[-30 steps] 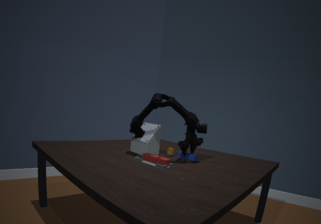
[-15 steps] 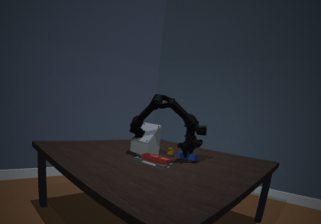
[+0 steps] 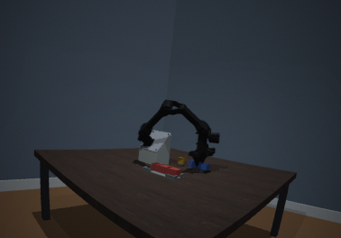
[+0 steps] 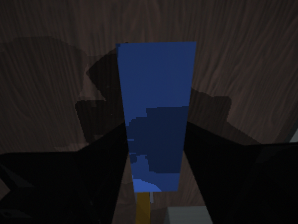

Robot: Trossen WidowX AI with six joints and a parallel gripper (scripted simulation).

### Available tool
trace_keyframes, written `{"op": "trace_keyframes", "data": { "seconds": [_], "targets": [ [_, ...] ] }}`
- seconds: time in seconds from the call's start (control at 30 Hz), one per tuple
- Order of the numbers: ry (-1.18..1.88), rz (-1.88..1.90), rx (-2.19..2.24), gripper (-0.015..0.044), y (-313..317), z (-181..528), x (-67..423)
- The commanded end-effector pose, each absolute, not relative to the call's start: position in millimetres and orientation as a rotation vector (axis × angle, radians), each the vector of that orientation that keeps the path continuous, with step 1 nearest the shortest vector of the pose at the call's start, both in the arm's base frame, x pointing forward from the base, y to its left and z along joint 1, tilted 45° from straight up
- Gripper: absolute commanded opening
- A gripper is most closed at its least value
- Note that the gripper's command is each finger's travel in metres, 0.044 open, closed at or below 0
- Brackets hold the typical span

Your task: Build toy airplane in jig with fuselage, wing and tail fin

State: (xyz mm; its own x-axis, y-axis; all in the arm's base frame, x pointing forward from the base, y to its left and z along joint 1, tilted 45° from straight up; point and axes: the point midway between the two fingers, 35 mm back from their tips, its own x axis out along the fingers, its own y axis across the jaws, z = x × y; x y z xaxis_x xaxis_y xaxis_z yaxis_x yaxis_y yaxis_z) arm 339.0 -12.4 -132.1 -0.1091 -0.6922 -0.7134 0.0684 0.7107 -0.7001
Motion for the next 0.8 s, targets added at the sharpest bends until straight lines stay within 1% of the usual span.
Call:
{"op": "trace_keyframes", "data": {
  "seconds": [0.0,0.77],
  "targets": [
    [1.557,-0.696,-0.518,0.0000,-4.9,-125.4,342.8],
    [1.555,-0.685,-0.520,0.0000,45.4,-76.8,353.0]
  ]
}}
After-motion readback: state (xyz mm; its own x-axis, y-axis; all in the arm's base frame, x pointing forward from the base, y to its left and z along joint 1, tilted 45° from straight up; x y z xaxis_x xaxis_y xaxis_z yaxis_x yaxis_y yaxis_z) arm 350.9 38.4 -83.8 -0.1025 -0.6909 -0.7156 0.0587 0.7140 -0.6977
